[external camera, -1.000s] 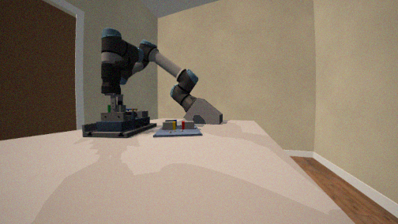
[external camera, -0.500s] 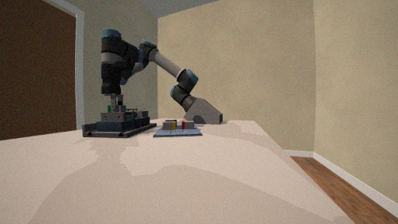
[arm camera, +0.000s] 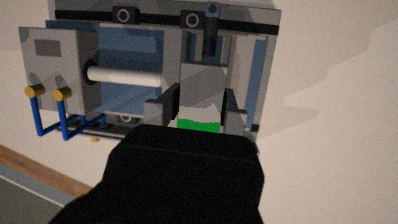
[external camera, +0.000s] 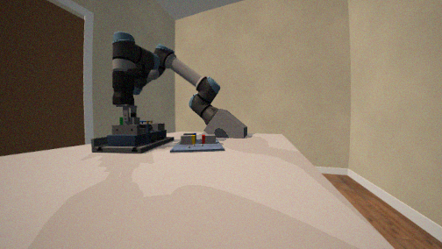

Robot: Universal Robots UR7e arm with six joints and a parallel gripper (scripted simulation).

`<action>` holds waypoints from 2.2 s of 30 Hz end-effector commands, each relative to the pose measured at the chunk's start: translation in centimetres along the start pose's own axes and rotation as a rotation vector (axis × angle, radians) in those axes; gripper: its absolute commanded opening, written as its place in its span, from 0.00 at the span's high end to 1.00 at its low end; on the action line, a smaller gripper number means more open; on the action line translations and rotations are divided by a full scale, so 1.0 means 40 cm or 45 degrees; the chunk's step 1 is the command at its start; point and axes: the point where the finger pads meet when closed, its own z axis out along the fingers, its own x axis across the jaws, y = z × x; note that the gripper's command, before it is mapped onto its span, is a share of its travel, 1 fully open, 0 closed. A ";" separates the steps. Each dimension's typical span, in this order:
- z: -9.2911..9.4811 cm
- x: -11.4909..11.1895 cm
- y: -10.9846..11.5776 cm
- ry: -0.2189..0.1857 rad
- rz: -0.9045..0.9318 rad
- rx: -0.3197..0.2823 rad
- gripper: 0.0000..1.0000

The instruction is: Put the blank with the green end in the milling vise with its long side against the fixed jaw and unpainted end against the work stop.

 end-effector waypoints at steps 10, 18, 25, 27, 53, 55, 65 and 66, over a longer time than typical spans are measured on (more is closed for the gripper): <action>0.000 0.001 0.000 0.001 0.001 -0.001 1.00; 0.003 0.001 0.000 0.001 0.001 -0.001 1.00; 0.003 0.001 0.000 0.001 0.001 -0.001 1.00; 0.004 0.001 0.000 0.001 0.001 -0.001 1.00; 0.013 0.001 0.001 0.001 0.001 -0.001 1.00; 0.013 0.001 0.001 0.001 0.001 -0.001 1.00; 0.013 0.005 -0.010 0.001 0.001 -0.001 1.00; 0.013 0.005 -0.010 0.001 0.001 -0.001 1.00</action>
